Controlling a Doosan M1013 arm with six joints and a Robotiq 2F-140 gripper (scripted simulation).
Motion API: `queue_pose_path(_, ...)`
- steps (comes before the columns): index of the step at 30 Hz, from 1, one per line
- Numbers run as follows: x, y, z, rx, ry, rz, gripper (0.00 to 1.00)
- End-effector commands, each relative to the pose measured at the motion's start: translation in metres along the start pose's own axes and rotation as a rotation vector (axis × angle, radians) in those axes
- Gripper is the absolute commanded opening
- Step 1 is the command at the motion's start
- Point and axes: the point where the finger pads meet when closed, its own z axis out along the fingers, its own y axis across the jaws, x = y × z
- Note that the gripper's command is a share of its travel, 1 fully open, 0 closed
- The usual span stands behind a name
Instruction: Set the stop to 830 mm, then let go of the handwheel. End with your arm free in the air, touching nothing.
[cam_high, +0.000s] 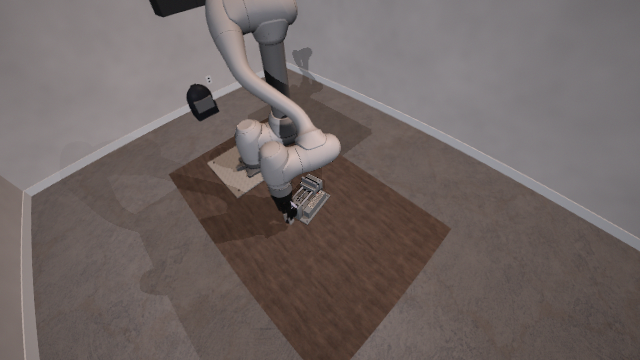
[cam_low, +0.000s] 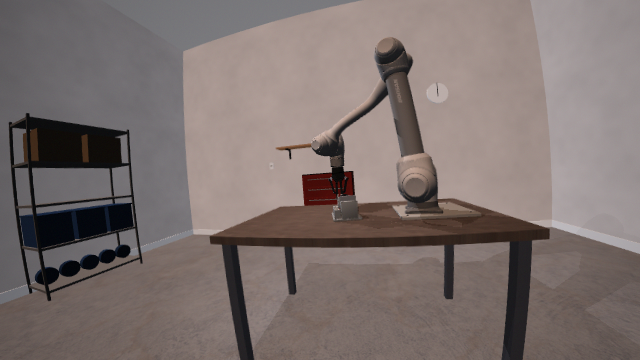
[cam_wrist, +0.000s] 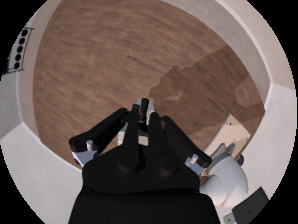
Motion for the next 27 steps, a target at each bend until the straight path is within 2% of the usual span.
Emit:
queue_pose_path(1, 0.0000, -0.0001, -0.0006, 0.000, 0.000, 0.000, 0.04)
queue_pose_path(27, 0.0000, -0.0013, -0.0080, 0.000, 0.000, 0.000, 0.04)
